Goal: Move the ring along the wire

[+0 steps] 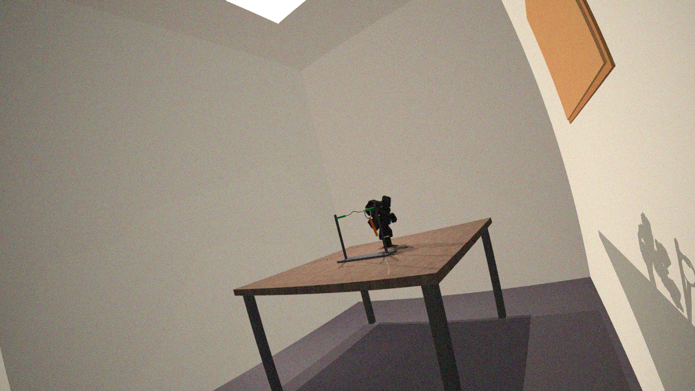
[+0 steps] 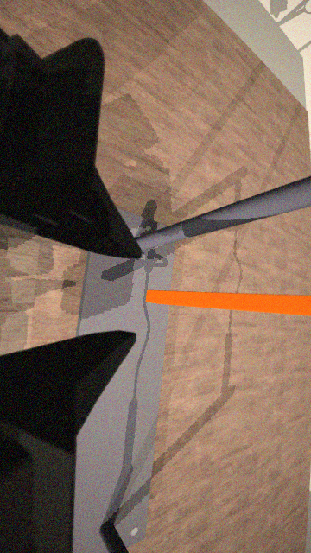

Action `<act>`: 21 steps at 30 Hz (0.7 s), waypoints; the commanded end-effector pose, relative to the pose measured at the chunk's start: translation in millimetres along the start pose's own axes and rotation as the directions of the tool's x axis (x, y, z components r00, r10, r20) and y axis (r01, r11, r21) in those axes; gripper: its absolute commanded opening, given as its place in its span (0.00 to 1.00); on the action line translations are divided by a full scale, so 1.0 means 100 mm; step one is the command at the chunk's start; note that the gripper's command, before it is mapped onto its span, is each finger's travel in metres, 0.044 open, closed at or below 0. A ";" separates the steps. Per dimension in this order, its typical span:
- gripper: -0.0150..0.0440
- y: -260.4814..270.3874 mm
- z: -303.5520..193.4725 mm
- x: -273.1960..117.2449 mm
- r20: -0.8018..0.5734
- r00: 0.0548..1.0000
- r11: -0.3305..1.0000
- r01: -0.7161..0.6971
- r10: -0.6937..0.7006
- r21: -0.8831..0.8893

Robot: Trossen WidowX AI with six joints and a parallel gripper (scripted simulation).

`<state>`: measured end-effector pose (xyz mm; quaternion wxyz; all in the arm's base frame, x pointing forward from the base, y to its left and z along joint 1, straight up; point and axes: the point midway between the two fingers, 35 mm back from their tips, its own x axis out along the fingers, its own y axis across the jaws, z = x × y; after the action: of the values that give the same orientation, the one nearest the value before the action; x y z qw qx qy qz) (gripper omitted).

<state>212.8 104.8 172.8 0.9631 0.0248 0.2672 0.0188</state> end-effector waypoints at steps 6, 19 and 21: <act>0.88 -0.01 0.02 -0.47 0.009 1.000 1.000 -0.005 0.006 -0.003; 1.00 -0.02 0.02 -0.48 0.011 1.000 1.000 -0.006 0.006 -0.004; 1.00 -0.02 0.02 -0.48 0.011 1.000 1.000 -0.006 0.006 -0.004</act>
<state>172.5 101.2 198.9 0.9642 0.0232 0.2630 0.0237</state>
